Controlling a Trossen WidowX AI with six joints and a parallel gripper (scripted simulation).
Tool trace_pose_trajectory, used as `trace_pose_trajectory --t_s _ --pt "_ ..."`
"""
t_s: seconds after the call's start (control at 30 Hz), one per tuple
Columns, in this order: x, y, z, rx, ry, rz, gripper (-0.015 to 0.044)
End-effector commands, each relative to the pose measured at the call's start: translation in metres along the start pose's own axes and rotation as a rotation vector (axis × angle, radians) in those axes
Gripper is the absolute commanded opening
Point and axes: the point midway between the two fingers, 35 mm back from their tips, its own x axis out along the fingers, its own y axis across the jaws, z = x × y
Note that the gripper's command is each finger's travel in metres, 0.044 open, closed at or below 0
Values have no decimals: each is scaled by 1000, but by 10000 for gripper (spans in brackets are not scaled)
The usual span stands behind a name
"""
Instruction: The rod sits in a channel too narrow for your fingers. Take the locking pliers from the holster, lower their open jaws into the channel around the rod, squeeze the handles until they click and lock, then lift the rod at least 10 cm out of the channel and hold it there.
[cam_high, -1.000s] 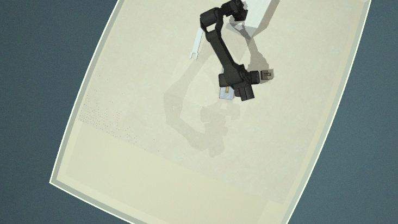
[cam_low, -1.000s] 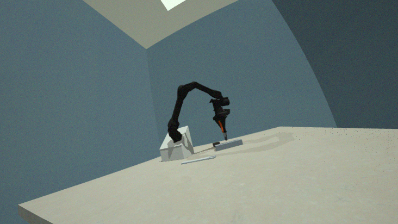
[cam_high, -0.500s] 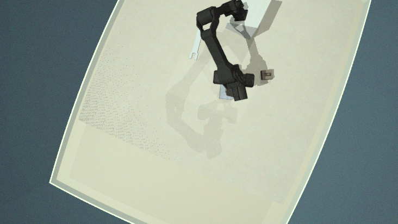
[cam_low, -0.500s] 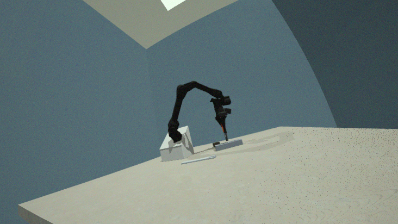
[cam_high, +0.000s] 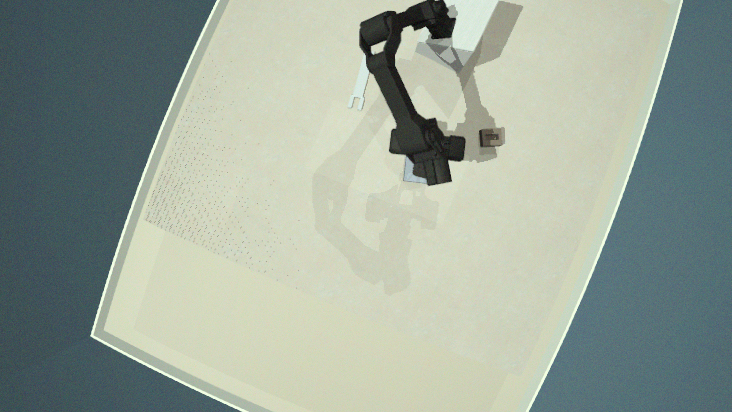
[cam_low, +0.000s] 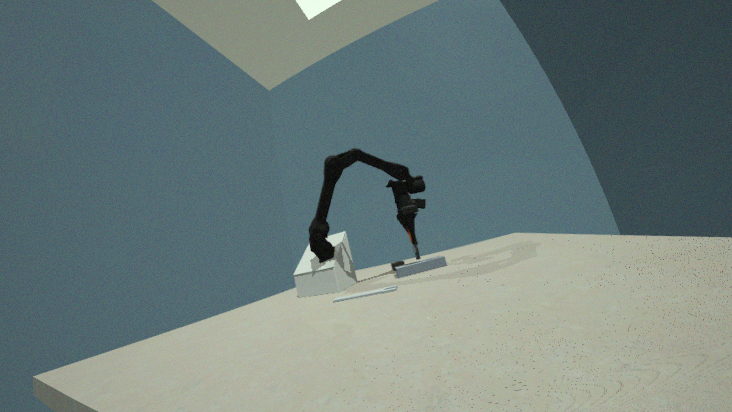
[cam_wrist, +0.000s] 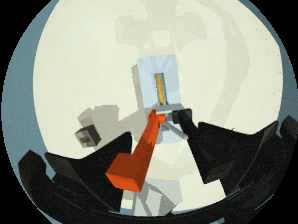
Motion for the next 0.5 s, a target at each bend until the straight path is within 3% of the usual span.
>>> trace_pose_trajectory --t_s 0.0,0.47 --pt "-1 -1 1 0 -4 -3 322" --pt "-1 2 0 0 -4 -3 322"
